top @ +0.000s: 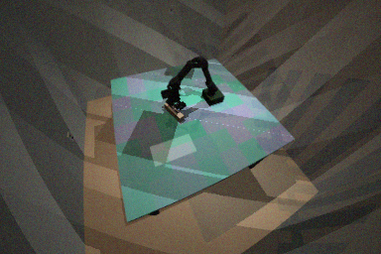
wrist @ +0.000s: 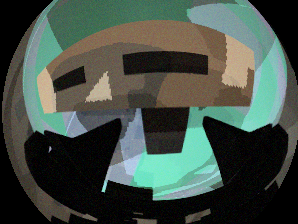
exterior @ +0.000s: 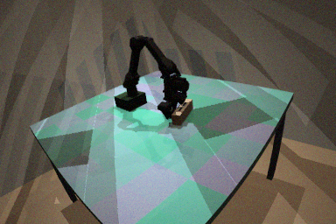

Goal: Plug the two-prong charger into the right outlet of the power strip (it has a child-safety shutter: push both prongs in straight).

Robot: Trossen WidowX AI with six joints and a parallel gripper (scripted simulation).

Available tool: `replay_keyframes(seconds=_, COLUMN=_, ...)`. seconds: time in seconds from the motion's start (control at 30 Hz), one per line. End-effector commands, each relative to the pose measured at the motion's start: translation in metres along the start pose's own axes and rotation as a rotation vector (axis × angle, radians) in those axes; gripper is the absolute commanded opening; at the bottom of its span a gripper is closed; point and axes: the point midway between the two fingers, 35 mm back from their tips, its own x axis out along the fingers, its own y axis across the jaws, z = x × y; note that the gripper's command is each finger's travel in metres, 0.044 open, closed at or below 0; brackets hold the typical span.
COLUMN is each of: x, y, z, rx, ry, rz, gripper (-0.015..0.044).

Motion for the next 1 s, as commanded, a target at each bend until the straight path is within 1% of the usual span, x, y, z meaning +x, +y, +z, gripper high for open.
replay_keyframes(seconds=0.0, x=-0.001, y=0.000, z=-0.001, rx=-0.005, ry=-0.008, rz=0.001, gripper=0.0440)
replay_keyframes(seconds=0.97, x=0.002, y=-0.001, z=-0.032, rx=-0.005, ry=-0.007, rz=0.001, gripper=0.0440)
